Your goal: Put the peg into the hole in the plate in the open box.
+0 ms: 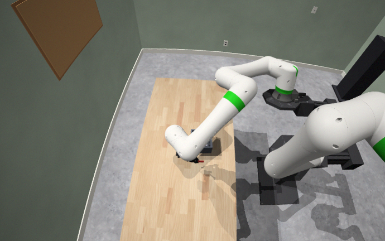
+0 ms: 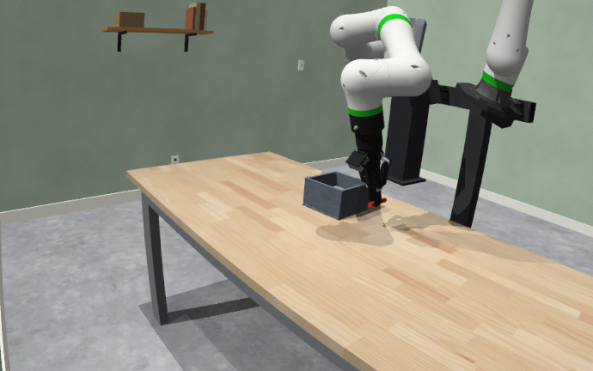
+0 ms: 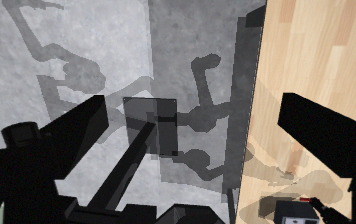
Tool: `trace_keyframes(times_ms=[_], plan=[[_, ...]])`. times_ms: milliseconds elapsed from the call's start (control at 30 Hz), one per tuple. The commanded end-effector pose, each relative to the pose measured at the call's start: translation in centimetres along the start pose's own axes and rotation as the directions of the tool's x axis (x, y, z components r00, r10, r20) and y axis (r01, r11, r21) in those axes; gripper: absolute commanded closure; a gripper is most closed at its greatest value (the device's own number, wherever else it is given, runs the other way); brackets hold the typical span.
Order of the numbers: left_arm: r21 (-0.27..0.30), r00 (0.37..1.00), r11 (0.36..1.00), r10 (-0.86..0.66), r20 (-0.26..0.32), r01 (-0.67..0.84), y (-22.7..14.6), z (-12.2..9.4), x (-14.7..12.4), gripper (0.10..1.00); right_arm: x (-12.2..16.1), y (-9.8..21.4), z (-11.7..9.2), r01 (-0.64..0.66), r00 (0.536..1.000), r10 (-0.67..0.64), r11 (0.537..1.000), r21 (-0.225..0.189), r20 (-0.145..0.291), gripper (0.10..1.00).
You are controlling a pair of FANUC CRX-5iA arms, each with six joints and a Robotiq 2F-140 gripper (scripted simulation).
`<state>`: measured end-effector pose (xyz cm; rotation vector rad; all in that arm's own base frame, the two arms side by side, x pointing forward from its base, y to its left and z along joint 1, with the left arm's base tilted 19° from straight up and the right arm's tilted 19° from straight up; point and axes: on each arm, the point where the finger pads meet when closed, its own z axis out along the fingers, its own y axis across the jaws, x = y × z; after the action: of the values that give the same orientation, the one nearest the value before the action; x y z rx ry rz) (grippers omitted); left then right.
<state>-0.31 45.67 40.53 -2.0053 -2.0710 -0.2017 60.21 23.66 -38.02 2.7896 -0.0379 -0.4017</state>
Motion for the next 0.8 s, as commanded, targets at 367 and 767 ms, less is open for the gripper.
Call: trace_keyframes(times_ms=[367, 767], plan=[[0.0, 1.0, 1.0, 0.0, -0.002, 0.0, 0.01, -0.09, 0.03, 0.098, 0.06, -0.04, -0.15, -0.007, 1.0, 0.007, 1.0, 0.004, -0.007, 0.999], [0.0, 1.0, 1.0, 0.0, -0.002, 0.0, 0.01, -0.09, 0.03, 0.098, 0.09, -0.05, -0.15, -0.008, 0.999, 0.008, 1.0, 0.003, -0.033, 0.999]])
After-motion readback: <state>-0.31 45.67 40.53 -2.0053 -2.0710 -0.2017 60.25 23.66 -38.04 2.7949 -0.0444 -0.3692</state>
